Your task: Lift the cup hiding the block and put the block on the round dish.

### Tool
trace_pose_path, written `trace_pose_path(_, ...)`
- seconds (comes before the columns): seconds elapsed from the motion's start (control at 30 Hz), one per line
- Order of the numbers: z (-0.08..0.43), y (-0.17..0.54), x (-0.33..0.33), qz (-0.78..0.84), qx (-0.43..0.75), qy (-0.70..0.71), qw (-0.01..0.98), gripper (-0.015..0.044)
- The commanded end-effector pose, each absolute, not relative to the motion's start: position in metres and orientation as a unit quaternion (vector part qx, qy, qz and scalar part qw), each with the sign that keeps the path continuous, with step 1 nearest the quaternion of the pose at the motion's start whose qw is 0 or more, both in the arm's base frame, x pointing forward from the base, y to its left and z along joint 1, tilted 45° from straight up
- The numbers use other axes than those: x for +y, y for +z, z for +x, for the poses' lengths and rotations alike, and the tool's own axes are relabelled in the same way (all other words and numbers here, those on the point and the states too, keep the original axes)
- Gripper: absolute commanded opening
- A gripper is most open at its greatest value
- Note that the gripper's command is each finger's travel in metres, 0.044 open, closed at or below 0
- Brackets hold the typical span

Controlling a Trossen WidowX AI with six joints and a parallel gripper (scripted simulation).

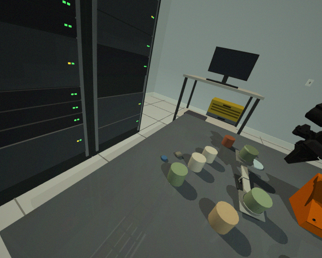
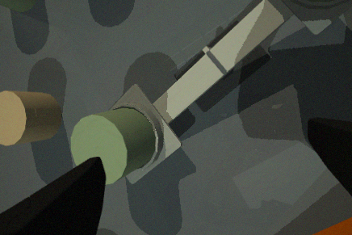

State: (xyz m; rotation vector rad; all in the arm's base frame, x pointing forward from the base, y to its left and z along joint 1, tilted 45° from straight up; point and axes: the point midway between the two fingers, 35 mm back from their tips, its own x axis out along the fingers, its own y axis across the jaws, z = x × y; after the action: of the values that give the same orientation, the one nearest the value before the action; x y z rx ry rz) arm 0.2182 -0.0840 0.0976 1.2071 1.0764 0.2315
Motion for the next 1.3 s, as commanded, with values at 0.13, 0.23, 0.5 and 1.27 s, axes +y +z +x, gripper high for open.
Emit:
trace_pose_path(0.13,0.241,0.104,-0.061,0.597,0.544,0.039,0.588,0.0440)
trace_pose_path(0.23,0.249,0.106,-0.051,0.613,0.563,0.012,0.554,0.0440)
trace_pose_path(0.5,0.269,0.114,-0.019,0.648,0.602,-0.070,0.462,0.0440)
trace_pose_path(1.27,0.292,0.131,0.048,0.680,0.622,-0.233,0.310,0.0440)
